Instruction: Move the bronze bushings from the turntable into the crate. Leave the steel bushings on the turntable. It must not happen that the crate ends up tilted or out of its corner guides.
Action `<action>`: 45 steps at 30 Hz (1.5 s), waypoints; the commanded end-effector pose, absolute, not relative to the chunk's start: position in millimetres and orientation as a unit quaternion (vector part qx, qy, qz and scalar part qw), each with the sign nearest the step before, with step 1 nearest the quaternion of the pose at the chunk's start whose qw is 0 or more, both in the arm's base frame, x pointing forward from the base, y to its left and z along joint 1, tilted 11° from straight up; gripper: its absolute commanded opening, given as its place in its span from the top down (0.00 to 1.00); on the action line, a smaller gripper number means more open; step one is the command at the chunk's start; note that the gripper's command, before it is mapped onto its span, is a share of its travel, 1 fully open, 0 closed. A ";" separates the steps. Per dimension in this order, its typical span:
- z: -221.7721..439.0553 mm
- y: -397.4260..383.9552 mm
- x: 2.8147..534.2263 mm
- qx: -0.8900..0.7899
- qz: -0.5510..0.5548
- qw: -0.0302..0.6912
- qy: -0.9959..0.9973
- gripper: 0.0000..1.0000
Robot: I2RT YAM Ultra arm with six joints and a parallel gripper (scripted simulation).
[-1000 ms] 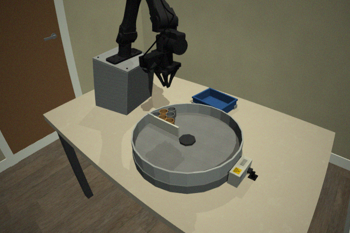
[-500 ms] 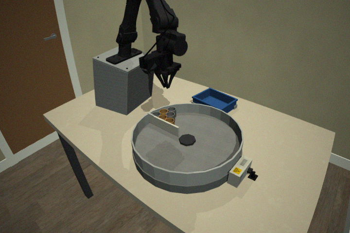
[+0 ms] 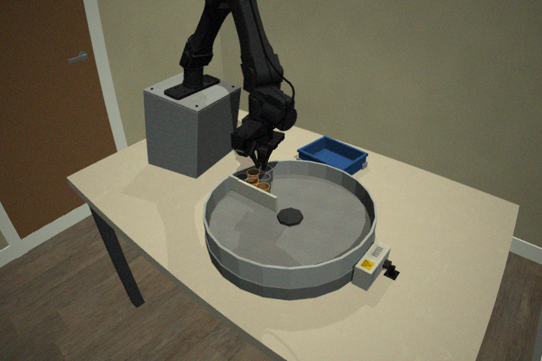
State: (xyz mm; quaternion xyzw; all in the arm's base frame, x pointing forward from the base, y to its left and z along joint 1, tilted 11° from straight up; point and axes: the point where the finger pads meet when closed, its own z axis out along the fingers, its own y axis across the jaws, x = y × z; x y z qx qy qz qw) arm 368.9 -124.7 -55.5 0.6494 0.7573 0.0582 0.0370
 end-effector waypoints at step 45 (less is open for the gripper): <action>-56.4 -136.4 401.2 0.597 0.063 0.076 0.796 0.85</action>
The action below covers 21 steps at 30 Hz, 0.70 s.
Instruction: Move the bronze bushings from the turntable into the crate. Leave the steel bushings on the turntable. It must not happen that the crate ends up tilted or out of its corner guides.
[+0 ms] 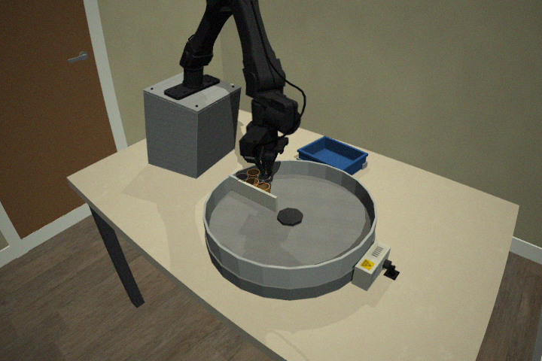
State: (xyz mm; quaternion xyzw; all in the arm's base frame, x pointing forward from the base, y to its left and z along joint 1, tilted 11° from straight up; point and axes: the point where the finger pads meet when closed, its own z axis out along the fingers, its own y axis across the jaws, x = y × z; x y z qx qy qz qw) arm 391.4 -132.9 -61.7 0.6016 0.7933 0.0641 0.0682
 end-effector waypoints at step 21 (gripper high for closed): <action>-42.3 -140.2 408.7 0.596 0.068 0.093 0.794 0.85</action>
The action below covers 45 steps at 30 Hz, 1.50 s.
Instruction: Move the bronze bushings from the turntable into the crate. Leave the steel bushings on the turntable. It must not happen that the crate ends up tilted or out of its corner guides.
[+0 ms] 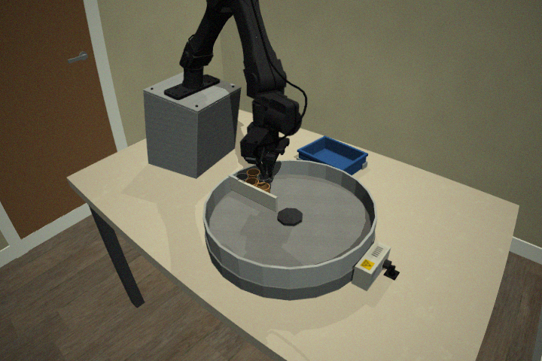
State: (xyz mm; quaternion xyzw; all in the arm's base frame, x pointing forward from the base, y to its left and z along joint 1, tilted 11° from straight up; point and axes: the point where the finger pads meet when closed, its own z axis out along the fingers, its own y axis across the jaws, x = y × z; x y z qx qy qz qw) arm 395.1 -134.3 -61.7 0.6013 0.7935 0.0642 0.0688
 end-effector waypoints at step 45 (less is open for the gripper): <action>-64.9 -140.9 414.8 0.599 0.069 0.096 0.792 0.85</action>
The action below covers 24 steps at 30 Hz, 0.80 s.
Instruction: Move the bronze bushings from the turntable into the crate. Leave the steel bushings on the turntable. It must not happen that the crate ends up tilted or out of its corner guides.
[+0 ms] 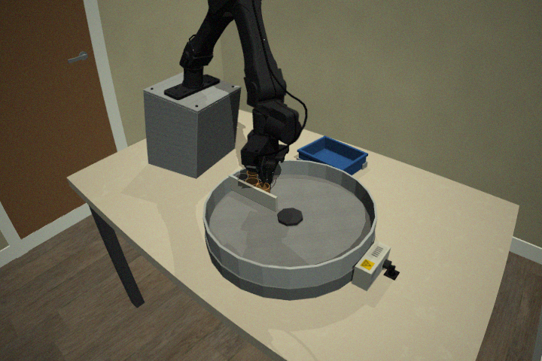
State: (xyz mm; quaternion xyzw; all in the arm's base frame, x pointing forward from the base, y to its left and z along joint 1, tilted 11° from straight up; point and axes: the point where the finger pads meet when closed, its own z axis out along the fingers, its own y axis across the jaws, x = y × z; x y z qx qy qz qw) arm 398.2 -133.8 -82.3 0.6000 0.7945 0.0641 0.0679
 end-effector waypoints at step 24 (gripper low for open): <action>-72.0 -139.5 411.0 0.601 0.065 0.085 0.792 0.85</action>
